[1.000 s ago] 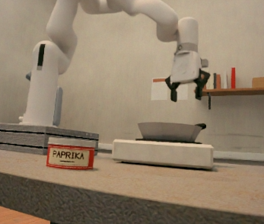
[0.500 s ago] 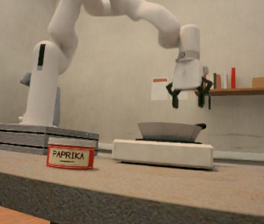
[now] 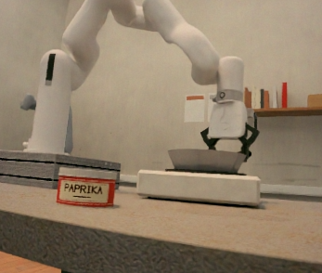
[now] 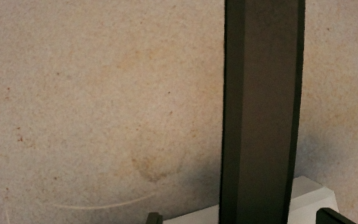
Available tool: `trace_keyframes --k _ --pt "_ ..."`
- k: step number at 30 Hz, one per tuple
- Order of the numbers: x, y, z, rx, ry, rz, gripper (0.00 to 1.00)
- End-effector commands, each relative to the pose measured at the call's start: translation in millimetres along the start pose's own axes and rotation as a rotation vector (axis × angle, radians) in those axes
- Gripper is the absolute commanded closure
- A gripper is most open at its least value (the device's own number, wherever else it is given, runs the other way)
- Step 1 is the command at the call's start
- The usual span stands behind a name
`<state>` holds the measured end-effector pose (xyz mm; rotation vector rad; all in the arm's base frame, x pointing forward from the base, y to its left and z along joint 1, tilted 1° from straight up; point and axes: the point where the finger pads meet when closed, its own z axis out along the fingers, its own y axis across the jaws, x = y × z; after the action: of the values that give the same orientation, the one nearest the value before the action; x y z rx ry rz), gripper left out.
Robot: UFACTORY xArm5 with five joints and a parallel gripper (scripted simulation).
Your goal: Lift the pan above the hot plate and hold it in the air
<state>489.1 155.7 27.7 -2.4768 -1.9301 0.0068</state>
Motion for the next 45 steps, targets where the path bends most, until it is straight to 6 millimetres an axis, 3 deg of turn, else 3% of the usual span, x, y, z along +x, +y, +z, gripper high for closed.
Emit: trace_keyframes --k 1,10,11,45 --pt "1.2 1.9 1.0 -0.004 0.002 0.000 0.00" --pt "1.2 1.9 1.0 -0.004 0.002 0.000 0.00" --pt "1.2 1.9 1.0 -0.004 0.002 0.000 1.00" --pt "1.2 1.9 1.0 -0.004 0.002 0.000 1.00"
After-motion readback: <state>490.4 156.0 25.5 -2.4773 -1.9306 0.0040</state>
